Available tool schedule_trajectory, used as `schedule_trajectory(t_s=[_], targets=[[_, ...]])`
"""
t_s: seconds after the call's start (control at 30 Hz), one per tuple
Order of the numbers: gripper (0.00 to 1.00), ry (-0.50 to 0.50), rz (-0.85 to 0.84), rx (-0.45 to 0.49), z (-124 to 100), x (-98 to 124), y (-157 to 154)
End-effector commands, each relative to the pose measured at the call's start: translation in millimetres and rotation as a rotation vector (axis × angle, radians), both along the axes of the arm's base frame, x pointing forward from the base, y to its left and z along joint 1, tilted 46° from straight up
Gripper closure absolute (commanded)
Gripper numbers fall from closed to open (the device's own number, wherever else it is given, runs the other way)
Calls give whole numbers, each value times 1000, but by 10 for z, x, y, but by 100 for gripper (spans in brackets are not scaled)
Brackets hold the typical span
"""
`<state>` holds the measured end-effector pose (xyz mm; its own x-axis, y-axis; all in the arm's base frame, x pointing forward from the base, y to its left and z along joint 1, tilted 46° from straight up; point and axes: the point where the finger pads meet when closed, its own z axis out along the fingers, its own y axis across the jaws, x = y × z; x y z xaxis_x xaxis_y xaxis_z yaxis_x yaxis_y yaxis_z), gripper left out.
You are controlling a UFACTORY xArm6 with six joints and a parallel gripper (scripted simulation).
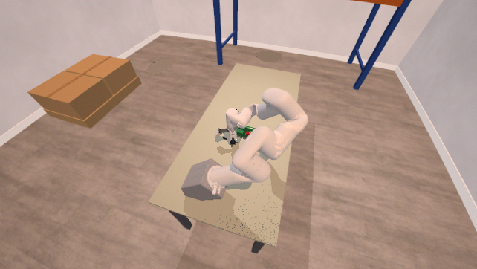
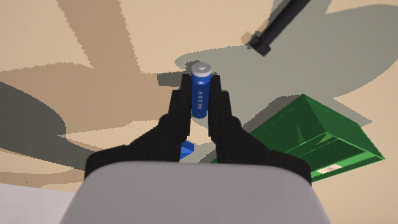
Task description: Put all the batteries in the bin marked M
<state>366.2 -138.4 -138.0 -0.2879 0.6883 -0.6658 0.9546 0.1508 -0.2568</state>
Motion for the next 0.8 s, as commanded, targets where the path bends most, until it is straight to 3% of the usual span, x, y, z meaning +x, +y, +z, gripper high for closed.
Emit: schedule_trajectory(t_s=[0.0, 0.47, 0.77], targets=[[100, -2, 1, 1, 5, 12, 7], [100, -2, 1, 1, 5, 12, 7], [100, -2, 1, 1, 215, 34, 219]])
